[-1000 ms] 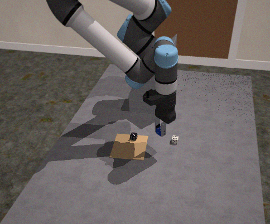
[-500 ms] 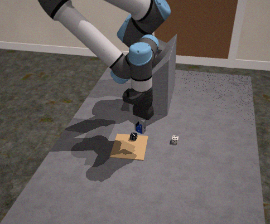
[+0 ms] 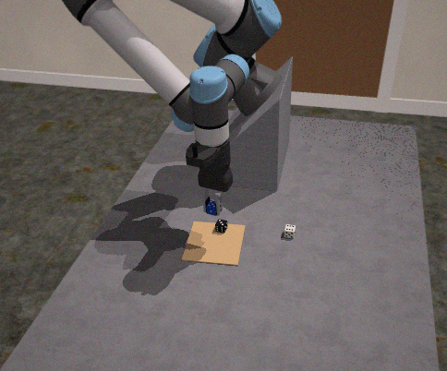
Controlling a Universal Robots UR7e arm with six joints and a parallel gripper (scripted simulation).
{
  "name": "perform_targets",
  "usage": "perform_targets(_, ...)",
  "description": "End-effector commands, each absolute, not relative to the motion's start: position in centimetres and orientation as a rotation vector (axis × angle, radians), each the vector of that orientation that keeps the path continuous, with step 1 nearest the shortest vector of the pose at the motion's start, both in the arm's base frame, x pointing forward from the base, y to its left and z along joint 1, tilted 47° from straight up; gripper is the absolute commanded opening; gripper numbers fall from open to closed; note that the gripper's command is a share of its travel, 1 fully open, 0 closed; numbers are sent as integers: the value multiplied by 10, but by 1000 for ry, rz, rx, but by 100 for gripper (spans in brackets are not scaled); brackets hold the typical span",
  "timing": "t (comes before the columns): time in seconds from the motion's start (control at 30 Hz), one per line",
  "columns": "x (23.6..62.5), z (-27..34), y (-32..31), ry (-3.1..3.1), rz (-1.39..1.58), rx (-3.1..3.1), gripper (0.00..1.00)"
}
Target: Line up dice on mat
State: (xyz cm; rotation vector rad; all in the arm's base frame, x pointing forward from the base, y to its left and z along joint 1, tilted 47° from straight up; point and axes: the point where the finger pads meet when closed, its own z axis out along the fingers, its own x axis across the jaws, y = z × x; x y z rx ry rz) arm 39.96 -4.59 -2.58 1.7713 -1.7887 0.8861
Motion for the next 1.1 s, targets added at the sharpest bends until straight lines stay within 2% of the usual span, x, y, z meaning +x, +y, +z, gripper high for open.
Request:
perform_targets(0.0,400,-23,-47,-1772,883,1783,49)
perform_targets(0.57,399,-28,-50,-1771,877,1785,49)
perform_targets(1.07,406,-53,-78,-1774,881,1785,49)
